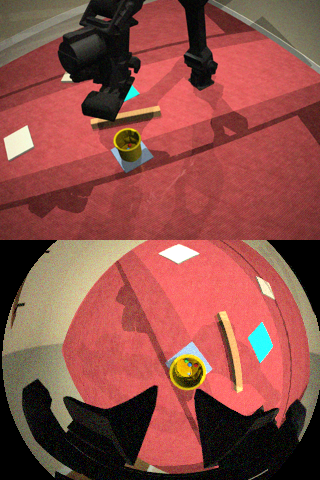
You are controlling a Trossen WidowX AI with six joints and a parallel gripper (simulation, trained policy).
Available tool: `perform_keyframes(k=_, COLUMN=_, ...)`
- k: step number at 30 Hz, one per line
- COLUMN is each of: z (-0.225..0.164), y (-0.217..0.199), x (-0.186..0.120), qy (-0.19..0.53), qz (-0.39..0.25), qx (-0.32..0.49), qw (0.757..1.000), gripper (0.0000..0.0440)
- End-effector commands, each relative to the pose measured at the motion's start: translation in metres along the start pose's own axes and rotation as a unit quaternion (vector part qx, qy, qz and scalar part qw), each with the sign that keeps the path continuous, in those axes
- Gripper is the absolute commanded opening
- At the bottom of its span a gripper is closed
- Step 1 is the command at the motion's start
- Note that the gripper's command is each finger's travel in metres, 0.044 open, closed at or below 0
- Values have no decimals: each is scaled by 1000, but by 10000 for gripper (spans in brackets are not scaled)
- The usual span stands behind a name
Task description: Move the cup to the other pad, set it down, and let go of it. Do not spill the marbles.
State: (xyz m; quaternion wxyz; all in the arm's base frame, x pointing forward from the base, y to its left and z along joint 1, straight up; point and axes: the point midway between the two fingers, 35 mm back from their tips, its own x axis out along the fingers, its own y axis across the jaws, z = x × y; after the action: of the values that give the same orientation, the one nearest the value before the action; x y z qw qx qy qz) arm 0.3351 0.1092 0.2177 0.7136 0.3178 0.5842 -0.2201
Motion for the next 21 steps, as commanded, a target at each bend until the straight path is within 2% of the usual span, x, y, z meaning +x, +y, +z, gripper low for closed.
perform_keyframes(k=1, z=-2, y=-5, x=7, qy=6, qz=-25, qx=5, qw=1000, gripper=181)
perform_keyframes(k=10, z=-9, y=-20, x=33, qy=30, qz=-100, qx=14, qw=994, gripper=192)
perform_keyframes(k=21, z=-13, y=-34, x=65, qy=38, qz=-155, qx=26, qw=987, gripper=205)
